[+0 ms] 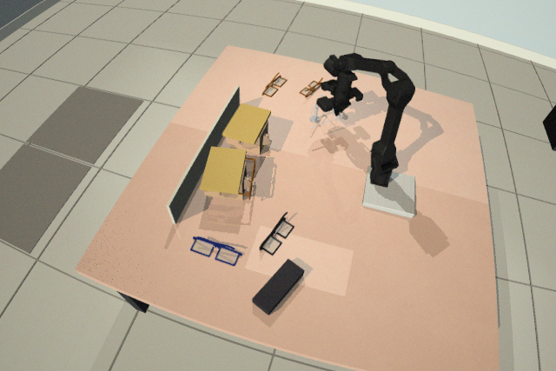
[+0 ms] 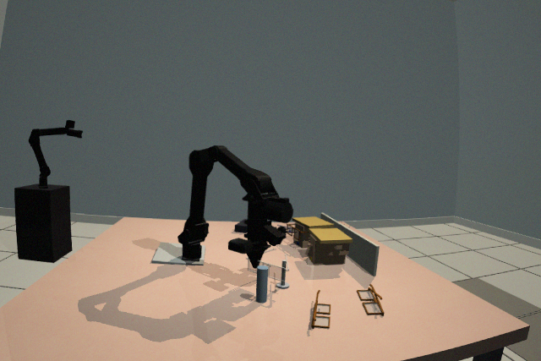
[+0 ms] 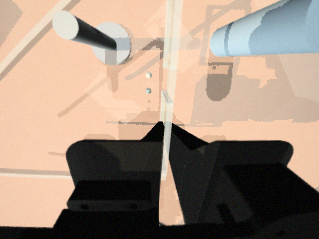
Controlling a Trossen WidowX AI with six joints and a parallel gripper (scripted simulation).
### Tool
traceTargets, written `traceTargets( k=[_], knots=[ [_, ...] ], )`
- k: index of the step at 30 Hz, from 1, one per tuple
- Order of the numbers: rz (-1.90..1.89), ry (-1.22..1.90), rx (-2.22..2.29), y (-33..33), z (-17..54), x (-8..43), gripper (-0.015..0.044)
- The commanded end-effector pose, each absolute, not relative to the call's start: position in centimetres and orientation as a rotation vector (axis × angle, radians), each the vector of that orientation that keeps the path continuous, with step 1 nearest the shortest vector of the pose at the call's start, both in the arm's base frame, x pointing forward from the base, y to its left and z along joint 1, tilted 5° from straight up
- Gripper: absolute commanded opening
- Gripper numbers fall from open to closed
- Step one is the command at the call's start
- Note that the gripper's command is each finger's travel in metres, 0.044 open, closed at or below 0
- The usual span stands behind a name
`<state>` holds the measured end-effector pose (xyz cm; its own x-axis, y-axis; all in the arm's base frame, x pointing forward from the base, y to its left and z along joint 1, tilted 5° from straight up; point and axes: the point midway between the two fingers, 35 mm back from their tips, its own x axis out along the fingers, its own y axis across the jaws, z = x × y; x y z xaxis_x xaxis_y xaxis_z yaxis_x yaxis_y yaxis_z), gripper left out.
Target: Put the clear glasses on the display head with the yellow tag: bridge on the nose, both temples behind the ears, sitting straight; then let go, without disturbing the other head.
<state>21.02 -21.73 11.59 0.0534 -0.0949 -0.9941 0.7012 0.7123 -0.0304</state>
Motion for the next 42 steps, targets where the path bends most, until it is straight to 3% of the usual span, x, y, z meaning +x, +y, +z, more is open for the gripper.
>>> traceTargets(
  k=[1,42],
  knots=[
    [-0.65,1.395,0.546,-21.7,11.5,20.7,0.0],
    [-0.65,1.397,0.546,-21.0,11.3,18.1,0.0]
  ],
)
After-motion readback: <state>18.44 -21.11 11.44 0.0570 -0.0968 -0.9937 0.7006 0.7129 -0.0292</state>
